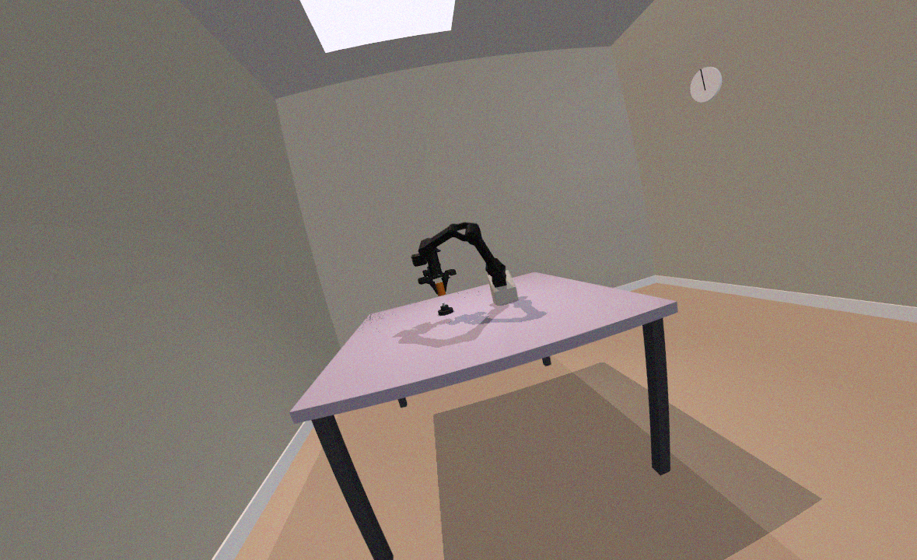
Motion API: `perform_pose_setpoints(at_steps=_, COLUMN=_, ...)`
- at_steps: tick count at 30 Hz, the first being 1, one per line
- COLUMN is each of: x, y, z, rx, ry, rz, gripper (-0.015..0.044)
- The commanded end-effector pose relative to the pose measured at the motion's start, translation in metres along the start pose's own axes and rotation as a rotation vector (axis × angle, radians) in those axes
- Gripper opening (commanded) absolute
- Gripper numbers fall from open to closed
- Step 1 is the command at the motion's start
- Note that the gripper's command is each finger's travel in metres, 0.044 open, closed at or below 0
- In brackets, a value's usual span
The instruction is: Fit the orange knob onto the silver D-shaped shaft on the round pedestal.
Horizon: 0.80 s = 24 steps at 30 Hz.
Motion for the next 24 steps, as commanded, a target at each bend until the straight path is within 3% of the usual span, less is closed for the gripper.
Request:
perform_pose_setpoints(at_steps=1, x=0.003, y=-0.002, z=0.015, rx=-0.002, ry=-0.006, rz=-0.002, gripper=0.0)
perform_pose_setpoints(at_steps=24, x=0.026, y=-0.019, z=0.085, rx=-0.01, ry=-0.006, rz=0.004, gripper=0.0)
Point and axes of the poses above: the point midway between the two fingers, 35 mm back from their tips, its own x axis out along the fingers, its own y axis across the jaws, z = x × y, the point moved 6 cm from there along -x, back along the fingers
